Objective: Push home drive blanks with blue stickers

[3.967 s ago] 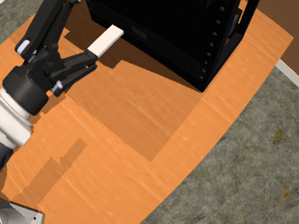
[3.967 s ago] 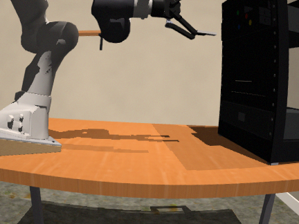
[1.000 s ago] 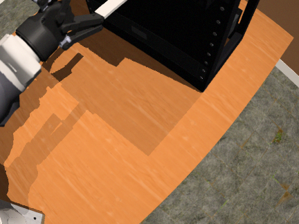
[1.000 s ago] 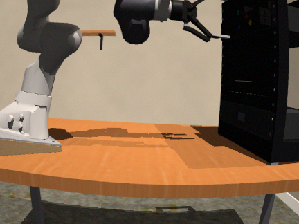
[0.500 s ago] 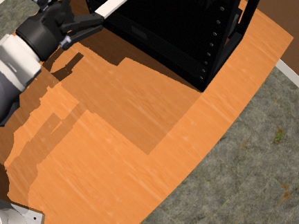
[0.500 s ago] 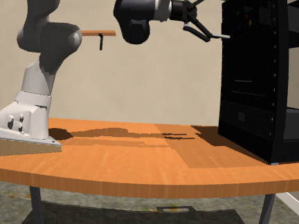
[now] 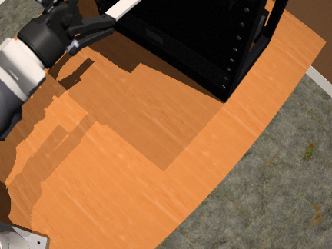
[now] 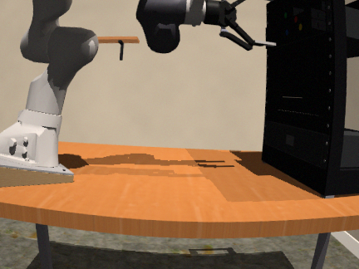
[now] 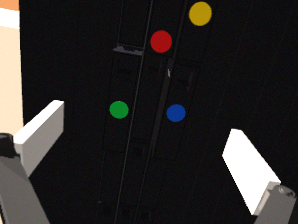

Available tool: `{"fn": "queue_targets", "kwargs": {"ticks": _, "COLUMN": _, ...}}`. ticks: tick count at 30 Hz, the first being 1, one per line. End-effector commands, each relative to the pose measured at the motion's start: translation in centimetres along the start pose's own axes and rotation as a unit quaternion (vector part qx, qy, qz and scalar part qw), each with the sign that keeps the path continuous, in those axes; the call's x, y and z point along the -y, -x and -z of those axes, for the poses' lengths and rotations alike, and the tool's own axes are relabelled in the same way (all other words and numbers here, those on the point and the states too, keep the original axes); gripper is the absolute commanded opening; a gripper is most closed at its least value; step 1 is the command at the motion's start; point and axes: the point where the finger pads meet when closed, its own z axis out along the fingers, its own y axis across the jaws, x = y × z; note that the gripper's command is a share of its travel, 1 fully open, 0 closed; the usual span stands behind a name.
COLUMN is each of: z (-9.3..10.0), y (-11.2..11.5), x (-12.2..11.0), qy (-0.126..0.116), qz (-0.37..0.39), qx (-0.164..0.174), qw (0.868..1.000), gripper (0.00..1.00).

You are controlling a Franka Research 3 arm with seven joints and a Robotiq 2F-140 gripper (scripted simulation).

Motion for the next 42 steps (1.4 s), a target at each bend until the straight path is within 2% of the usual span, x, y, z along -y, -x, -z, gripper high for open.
{"fn": "queue_targets", "kwargs": {"ticks": 1, "z": 0.0, "y": -0.2, "x": 0.0, "qy": 0.0, "qz": -0.004, "qx": -0.003, "qw": 1.0, "gripper": 1.0}}
{"fn": "queue_targets", "kwargs": {"ticks": 18, "z": 0.0, "y": -0.5, "x": 0.0, "qy": 0.0, "qz": -0.004, "qx": -0.003, "qw": 1.0, "gripper": 1.0}}
{"fn": "queue_targets", "kwargs": {"ticks": 22, "z": 0.0, "y": -1.9, "x": -0.3, "qy": 0.0, "qz": -0.004, "qx": -0.003, "qw": 1.0, "gripper": 1.0}}
{"fn": "queue_targets", "kwargs": {"ticks": 30, "z": 0.2, "y": -6.3, "x": -1.2, "qy": 0.0, "qz": -0.004, "qx": -0.003, "qw": 1.0, "gripper": 1.0}}
{"fn": "queue_targets", "kwargs": {"ticks": 36, "z": 0.3, "y": -7.5, "x": -1.4, "qy": 0.0, "qz": -0.004, "qx": -0.003, "qw": 1.0, "gripper": 1.0}}
{"fn": "queue_targets", "kwargs": {"ticks": 42, "z": 0.3, "y": -7.6, "x": -1.5, "qy": 0.0, "qz": -0.004, "qx": -0.003, "qw": 1.0, "gripper": 1.0}}
